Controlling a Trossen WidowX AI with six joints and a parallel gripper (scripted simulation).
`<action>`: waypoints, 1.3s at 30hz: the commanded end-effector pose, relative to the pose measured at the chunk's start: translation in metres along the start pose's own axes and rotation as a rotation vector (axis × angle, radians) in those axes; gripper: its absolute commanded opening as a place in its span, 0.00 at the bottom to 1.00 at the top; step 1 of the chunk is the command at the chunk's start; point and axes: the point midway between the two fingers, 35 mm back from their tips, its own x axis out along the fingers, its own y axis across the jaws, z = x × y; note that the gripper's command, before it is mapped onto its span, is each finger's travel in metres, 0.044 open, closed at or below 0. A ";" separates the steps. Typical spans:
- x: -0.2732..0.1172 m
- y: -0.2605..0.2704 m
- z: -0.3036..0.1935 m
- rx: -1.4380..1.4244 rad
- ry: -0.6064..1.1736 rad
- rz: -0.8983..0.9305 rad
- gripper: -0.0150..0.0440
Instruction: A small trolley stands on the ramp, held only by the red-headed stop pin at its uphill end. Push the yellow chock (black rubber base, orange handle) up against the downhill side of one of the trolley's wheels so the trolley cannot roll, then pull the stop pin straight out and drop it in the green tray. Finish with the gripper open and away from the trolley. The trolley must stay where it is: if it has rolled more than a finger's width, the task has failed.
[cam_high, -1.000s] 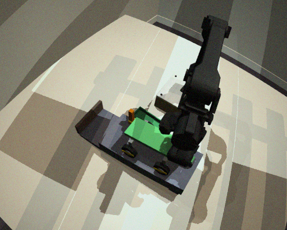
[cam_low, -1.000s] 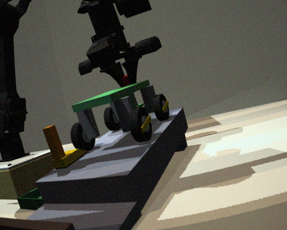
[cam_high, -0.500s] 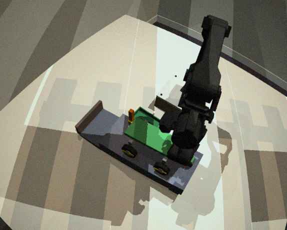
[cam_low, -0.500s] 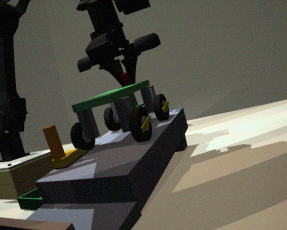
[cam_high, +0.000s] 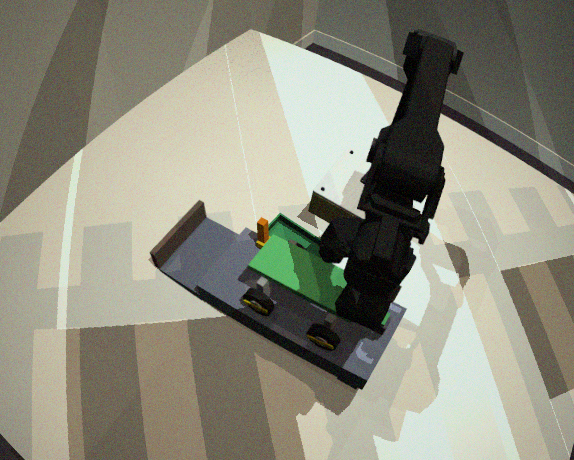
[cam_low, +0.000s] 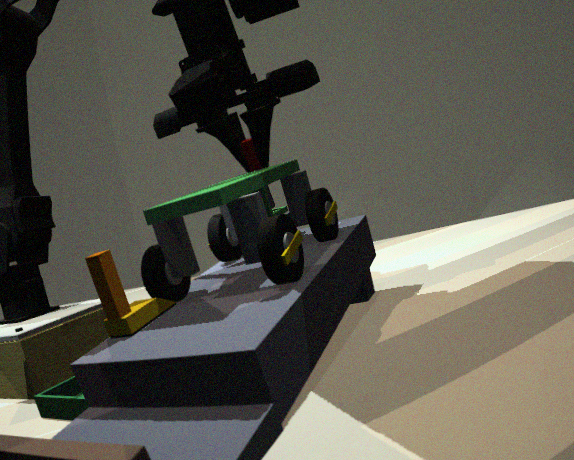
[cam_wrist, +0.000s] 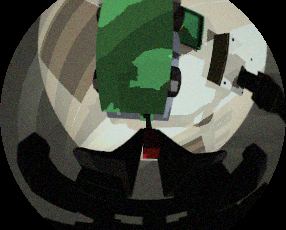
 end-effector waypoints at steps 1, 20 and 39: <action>-0.005 0.001 -0.003 -0.008 0.007 0.007 0.25; -0.004 0.000 -0.023 -0.008 0.009 0.007 0.25; 0.001 -0.033 -0.032 -0.007 0.010 0.005 0.25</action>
